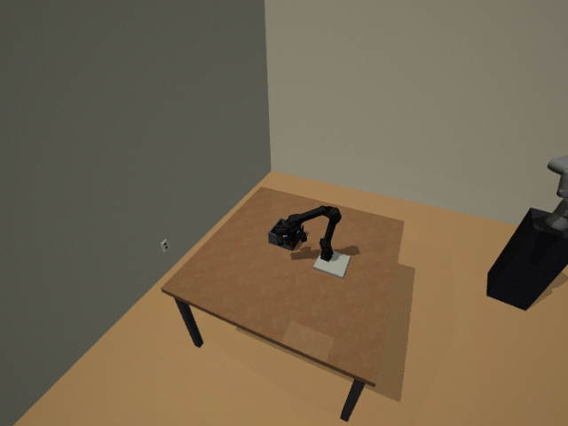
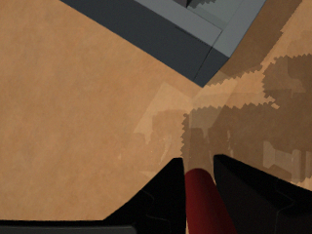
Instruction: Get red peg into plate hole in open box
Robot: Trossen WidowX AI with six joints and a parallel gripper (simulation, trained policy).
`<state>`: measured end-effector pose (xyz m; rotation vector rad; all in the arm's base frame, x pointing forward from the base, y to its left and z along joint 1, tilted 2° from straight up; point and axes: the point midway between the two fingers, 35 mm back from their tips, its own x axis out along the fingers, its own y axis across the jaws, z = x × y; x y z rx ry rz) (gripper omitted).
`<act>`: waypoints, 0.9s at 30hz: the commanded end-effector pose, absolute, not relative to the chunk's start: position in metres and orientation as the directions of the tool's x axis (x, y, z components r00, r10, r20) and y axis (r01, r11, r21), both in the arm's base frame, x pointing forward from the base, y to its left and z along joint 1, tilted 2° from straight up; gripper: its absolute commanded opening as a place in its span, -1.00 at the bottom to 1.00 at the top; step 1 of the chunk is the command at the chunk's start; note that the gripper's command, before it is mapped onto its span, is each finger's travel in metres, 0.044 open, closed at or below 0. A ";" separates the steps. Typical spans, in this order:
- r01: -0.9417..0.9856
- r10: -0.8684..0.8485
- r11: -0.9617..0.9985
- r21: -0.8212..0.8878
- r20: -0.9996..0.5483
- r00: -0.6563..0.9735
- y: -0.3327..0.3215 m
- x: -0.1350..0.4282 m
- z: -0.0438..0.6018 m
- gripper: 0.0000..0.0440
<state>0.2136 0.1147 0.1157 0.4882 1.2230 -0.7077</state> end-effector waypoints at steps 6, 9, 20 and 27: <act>0.789 -0.255 0.615 0.016 -0.942 0.218 0.090 0.244 0.133 -1.00; 0.807 -0.267 0.589 0.028 -0.937 0.227 0.079 0.255 0.136 -1.00; 0.848 -0.304 0.529 0.047 -0.922 0.241 0.037 0.293 0.135 -1.00; 0.851 -0.309 0.524 0.044 -0.921 0.238 0.011 0.313 0.126 -1.00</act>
